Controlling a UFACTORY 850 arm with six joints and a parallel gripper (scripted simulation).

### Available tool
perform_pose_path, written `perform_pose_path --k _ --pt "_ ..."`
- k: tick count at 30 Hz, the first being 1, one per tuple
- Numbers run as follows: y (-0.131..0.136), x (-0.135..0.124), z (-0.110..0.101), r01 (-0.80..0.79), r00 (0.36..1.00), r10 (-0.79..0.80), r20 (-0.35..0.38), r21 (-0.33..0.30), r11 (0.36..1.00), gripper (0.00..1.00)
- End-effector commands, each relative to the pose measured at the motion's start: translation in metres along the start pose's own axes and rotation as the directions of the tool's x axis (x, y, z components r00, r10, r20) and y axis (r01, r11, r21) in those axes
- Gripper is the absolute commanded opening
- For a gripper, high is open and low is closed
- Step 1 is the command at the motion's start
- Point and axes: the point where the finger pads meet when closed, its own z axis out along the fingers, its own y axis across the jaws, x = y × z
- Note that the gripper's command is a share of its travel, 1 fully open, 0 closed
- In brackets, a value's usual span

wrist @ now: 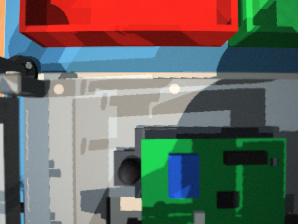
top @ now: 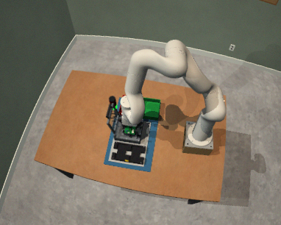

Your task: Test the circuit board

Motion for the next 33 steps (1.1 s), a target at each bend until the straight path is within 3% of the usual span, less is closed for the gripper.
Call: perform_pose_path --k 1,13,33 --pt "-0.001 0.000 -0.002 0.000 1.000 0.000 0.000 0.002 1.000 0.79" --pt "-0.001 0.000 -0.012 0.000 1.000 0.000 0.000 0.002 1.000 0.79" --pt "-0.001 0.000 -0.076 0.000 1.000 0.000 0.000 0.002 1.000 0.79"
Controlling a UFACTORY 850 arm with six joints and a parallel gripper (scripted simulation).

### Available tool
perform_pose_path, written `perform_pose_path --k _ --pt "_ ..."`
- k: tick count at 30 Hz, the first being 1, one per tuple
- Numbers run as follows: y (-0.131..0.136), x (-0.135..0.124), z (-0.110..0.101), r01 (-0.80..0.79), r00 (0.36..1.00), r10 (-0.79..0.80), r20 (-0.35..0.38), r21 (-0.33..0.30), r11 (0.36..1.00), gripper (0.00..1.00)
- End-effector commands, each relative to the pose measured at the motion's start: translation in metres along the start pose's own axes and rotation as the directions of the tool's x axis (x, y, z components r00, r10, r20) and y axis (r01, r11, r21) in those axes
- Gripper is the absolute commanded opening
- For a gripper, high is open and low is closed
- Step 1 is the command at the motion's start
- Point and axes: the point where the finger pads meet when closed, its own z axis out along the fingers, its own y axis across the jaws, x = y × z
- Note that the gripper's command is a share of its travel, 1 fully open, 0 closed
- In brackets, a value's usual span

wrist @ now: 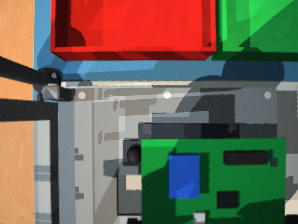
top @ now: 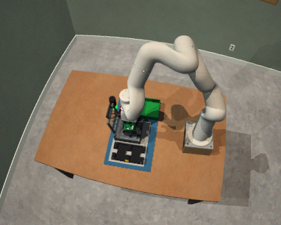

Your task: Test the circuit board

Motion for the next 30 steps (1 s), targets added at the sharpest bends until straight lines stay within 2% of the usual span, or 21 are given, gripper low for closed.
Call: perform_pose_path --k 1,19,27,30 --pt "-0.001 0.000 -0.016 0.000 1.000 0.000 0.001 0.000 1.000 0.79" --pt "0.000 0.002 -0.019 0.000 1.000 0.000 0.001 0.000 1.000 0.79" --pt "0.007 0.016 -0.015 0.000 1.000 0.000 0.001 0.000 1.000 0.79" --pt "0.014 0.029 -0.011 0.000 1.000 0.000 0.001 0.000 1.000 0.79"
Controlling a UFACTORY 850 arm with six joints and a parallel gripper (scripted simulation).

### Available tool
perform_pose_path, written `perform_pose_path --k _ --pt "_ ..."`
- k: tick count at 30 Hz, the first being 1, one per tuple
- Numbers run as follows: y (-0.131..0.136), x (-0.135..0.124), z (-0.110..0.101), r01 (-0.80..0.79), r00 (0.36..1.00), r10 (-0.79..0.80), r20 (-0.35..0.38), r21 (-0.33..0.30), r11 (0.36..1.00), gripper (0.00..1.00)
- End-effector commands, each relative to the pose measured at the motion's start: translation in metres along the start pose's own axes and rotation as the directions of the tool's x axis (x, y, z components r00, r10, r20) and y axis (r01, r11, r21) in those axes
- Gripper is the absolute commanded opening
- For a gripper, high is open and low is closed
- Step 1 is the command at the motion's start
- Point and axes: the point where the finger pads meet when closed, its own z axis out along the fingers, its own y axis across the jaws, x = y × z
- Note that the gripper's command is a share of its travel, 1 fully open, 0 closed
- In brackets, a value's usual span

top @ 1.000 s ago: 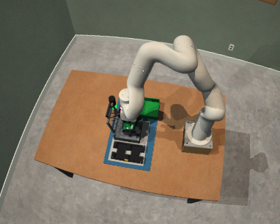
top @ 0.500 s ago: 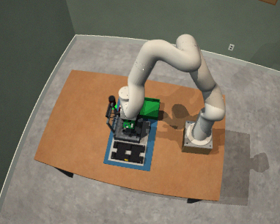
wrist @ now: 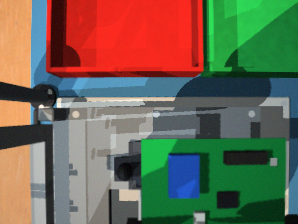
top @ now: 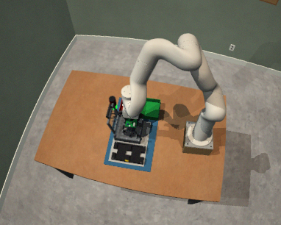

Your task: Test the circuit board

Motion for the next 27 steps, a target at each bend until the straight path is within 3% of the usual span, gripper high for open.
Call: perform_pose_path --k 1,12,14,27 --pt "0.009 0.018 0.005 0.000 1.000 0.000 0.000 0.002 1.000 0.79" --pt "0.046 0.090 0.027 0.000 1.000 0.000 0.000 0.002 1.000 0.79" --pt "0.046 0.090 0.027 0.000 1.000 0.000 0.000 0.002 1.000 0.79" --pt "0.084 0.163 0.049 0.000 1.000 0.000 0.000 0.002 1.000 0.79"
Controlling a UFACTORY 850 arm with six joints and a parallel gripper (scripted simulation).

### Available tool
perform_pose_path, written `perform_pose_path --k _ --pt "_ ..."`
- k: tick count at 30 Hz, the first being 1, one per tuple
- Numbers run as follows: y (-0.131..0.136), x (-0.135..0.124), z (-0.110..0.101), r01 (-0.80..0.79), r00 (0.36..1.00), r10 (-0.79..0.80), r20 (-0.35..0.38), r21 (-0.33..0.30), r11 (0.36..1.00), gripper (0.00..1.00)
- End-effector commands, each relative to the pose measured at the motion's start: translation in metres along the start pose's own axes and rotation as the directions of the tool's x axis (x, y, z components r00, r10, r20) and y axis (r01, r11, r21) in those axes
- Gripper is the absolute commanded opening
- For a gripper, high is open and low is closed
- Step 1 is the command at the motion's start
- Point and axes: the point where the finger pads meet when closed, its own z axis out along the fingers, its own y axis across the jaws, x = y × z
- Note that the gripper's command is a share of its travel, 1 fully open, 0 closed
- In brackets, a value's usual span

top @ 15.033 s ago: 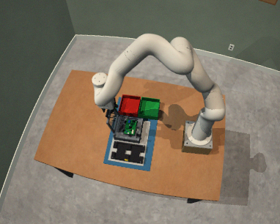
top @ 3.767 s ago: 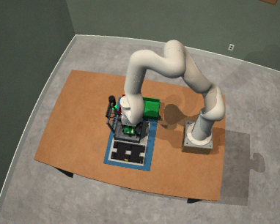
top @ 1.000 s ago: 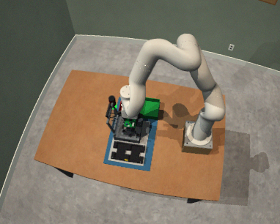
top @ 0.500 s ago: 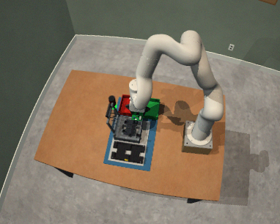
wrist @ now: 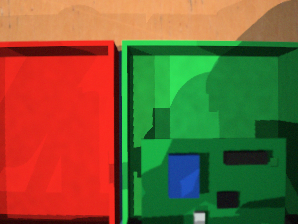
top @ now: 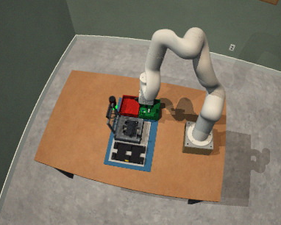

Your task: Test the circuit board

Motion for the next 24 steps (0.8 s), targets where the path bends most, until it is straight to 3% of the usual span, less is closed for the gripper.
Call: perform_pose_path --k 1,11,24 --pt "0.010 0.025 0.007 0.000 1.000 0.000 -0.007 0.008 1.000 0.79" --pt "0.019 0.041 0.012 0.000 1.000 0.000 -0.007 0.008 1.000 0.79" --pt "0.020 0.043 0.013 0.000 1.000 0.000 -0.007 0.008 1.000 0.79"
